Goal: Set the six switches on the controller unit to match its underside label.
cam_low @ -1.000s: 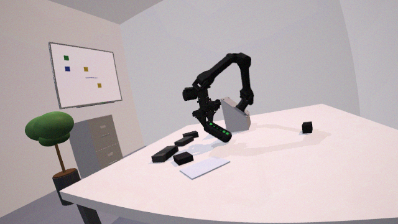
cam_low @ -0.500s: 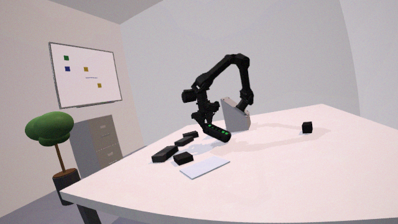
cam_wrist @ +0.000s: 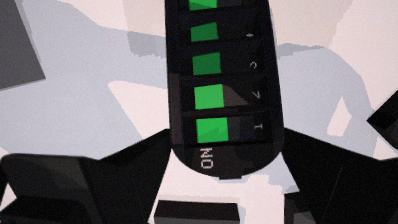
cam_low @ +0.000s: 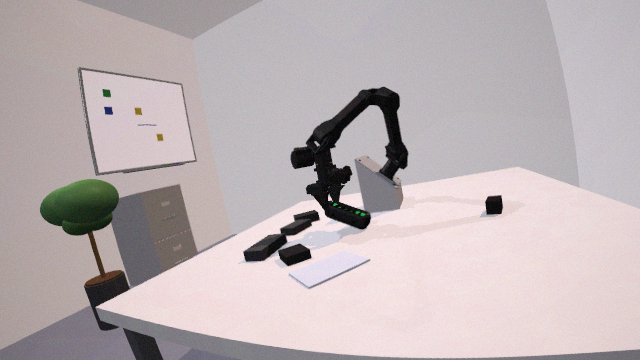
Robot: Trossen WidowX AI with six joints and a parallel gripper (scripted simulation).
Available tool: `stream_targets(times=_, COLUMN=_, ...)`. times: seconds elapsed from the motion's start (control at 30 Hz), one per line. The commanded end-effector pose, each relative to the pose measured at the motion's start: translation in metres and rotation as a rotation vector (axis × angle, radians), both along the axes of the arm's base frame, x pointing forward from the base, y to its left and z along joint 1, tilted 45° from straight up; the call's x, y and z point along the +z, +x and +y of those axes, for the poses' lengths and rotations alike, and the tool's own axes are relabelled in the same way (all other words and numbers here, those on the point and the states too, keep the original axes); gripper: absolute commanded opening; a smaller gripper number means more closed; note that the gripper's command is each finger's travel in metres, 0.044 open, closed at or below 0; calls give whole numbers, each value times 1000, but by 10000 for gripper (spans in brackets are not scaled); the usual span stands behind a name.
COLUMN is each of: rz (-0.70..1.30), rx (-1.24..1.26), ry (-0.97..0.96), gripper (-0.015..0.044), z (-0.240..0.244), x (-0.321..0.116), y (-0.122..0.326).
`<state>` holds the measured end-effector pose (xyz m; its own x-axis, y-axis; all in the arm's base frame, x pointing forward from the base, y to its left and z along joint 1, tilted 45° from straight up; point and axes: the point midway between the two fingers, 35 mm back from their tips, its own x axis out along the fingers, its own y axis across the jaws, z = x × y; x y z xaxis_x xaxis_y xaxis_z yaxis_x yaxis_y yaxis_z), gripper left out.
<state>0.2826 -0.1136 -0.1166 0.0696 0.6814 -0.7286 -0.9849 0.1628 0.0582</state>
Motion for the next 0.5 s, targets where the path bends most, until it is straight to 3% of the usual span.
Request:
stream_targets(times=0.0, rz=7, rx=11, ry=24, gripper=338, z=9, x=-4, y=-1)
stream_targets(times=0.47, rz=7, rx=11, ry=24, gripper=338, z=11, x=-15, y=-1)
